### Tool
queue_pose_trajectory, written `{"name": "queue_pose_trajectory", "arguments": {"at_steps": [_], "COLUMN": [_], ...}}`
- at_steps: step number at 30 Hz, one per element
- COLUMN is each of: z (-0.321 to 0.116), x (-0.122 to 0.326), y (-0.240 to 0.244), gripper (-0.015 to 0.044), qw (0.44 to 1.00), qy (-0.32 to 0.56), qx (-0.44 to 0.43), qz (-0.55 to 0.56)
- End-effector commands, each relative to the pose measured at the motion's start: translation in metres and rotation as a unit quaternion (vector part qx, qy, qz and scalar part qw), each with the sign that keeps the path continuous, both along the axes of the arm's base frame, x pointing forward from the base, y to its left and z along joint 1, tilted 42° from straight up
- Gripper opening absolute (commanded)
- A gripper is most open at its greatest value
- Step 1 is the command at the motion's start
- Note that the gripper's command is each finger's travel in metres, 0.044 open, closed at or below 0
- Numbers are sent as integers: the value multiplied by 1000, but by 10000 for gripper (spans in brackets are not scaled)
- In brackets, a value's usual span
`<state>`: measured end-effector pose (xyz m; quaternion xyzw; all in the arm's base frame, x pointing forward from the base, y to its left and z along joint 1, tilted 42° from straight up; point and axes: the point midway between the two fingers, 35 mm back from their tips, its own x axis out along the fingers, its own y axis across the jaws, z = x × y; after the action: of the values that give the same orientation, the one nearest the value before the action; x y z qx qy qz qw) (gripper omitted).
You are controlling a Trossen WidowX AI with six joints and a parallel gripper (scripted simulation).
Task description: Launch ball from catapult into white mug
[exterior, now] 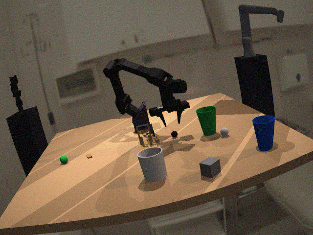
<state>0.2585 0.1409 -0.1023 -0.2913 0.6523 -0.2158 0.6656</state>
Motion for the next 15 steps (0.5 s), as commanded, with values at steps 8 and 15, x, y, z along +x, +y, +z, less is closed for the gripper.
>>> {"name": "queue_pose_trajectory", "arguments": {"at_steps": [8,15], "z": [-10,-16], "x": [-1,0], "y": [-9,-14], "gripper": [300,300], "qw": [1000,1000], "qy": [-9,-9], "qx": [8,8], "qz": [-5,-5]}}
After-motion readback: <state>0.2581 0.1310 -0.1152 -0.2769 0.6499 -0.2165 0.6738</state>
